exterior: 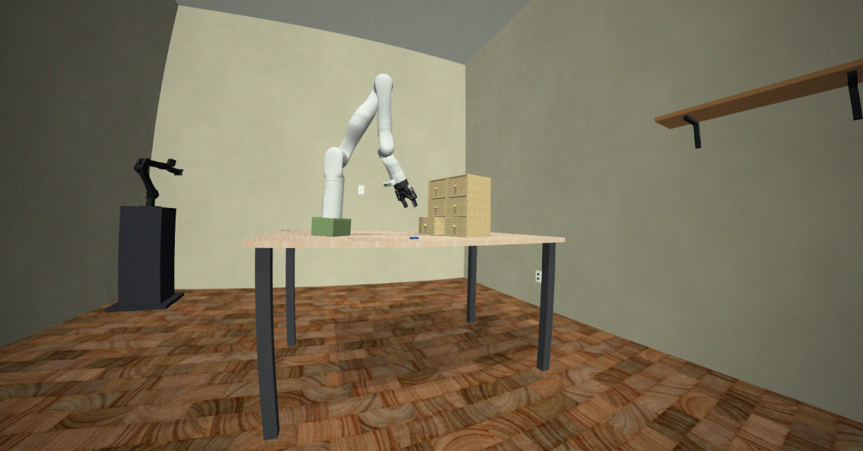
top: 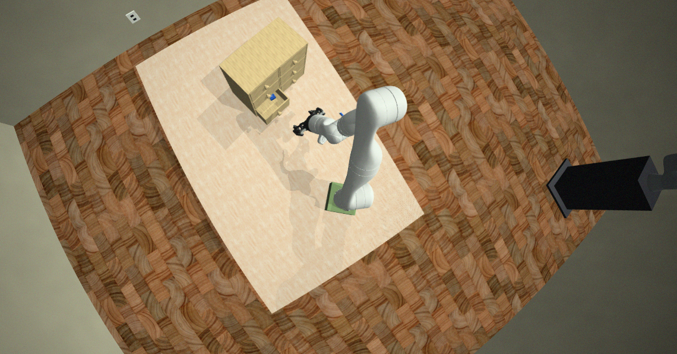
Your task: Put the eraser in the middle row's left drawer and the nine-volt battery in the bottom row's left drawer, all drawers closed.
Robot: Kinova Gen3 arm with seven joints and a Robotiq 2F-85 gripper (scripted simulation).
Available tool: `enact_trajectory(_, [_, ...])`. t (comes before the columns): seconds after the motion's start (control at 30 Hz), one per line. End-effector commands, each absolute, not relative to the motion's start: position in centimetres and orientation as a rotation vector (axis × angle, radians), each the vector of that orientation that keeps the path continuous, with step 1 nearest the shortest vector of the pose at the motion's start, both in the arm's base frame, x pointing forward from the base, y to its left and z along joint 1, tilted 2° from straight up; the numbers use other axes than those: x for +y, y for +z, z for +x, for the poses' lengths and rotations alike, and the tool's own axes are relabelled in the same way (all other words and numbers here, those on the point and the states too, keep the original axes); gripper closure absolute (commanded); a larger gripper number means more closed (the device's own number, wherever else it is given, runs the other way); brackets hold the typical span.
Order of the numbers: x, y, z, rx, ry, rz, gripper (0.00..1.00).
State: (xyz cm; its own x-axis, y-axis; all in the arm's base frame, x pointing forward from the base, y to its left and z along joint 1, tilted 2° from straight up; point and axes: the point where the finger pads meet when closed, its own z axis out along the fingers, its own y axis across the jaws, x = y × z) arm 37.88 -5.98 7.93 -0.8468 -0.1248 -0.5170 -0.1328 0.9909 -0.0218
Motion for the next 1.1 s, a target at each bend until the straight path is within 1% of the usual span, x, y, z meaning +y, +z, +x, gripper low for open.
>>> enact_trajectory(0.0, [-6.01, 8.22, 38.14, 2.585, 0.015, -0.185, 0.0])
enact_trajectory(1.07, [-5.9, 8.99, 38.05, 2.708, 0.008, -0.191, 0.0])
